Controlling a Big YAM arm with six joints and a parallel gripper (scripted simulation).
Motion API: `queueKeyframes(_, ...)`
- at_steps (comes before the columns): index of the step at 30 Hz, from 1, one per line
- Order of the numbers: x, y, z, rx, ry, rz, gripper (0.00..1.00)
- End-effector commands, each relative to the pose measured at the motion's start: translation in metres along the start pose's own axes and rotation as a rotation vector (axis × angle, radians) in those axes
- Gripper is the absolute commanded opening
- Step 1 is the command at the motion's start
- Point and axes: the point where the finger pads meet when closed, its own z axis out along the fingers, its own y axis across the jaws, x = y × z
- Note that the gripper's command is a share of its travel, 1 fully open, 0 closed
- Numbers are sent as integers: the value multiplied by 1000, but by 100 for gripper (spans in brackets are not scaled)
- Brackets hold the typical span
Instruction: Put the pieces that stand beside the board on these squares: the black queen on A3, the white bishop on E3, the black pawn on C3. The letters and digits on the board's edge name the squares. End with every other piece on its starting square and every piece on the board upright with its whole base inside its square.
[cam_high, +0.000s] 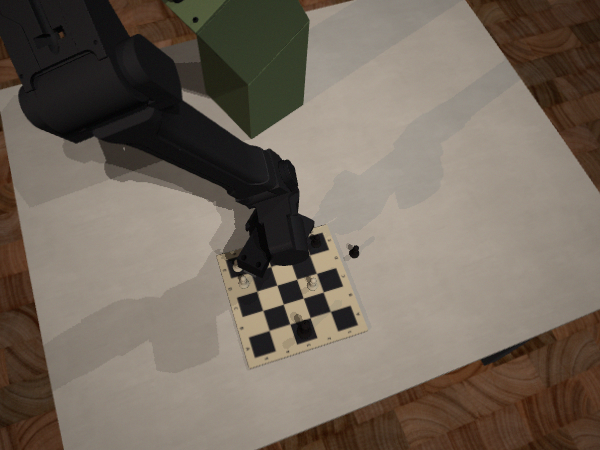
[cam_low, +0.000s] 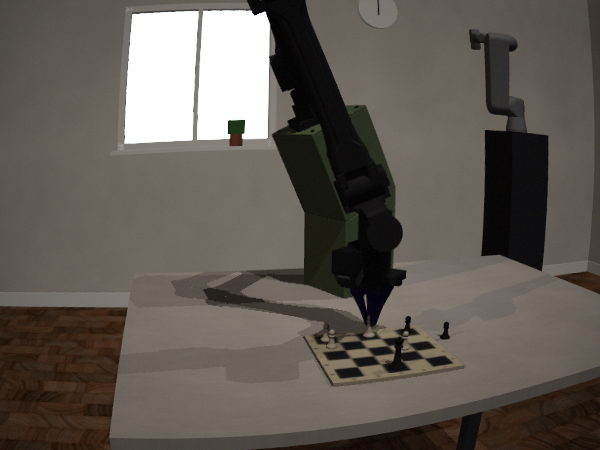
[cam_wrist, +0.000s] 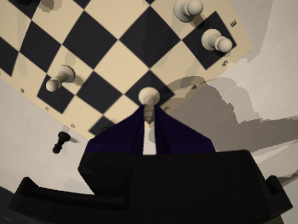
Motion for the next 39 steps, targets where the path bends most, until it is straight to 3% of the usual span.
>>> queueKeyframes(1, 6, -10, 4, 9, 10, -2, 0)
queueKeyframes(39, 3, -8, 5, 11, 13, -1, 0)
